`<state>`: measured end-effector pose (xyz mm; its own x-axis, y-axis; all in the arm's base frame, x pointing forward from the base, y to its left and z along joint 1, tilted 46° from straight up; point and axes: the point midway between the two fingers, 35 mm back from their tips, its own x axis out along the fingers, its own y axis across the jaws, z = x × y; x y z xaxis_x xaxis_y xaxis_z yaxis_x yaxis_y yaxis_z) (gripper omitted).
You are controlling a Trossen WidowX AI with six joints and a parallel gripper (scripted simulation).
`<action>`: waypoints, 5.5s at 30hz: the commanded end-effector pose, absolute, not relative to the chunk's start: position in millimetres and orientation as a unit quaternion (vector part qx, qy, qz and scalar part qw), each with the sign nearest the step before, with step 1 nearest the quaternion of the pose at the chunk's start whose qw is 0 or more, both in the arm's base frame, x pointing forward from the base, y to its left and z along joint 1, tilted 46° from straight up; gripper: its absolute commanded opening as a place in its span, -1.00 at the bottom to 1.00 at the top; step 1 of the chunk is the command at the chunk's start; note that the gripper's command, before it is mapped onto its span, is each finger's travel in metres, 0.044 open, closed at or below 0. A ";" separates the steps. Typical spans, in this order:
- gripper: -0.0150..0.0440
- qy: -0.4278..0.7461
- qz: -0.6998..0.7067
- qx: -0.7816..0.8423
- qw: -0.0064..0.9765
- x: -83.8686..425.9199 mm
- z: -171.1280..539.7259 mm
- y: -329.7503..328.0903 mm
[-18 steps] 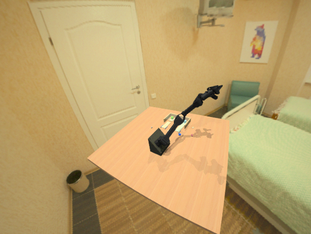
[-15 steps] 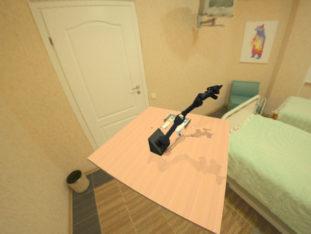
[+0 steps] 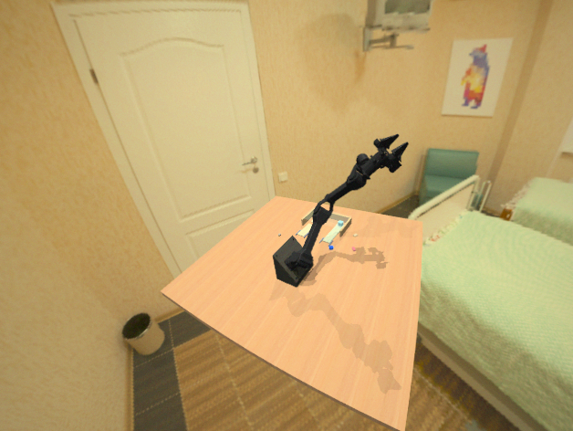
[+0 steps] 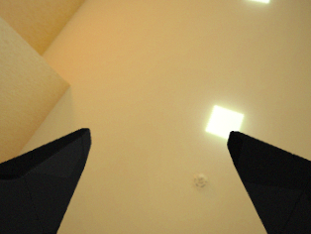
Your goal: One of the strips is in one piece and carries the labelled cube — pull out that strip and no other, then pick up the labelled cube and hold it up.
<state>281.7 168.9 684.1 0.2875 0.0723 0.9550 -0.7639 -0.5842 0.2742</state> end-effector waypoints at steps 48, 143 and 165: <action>0.86 0.004 0.599 0.440 -0.669 138.8 571.4 -237.9; -0.49 -0.623 0.277 0.275 -0.678 395.5 31.8 6.7; -0.49 -0.623 0.277 0.275 -0.679 399.1 7.5 -20.2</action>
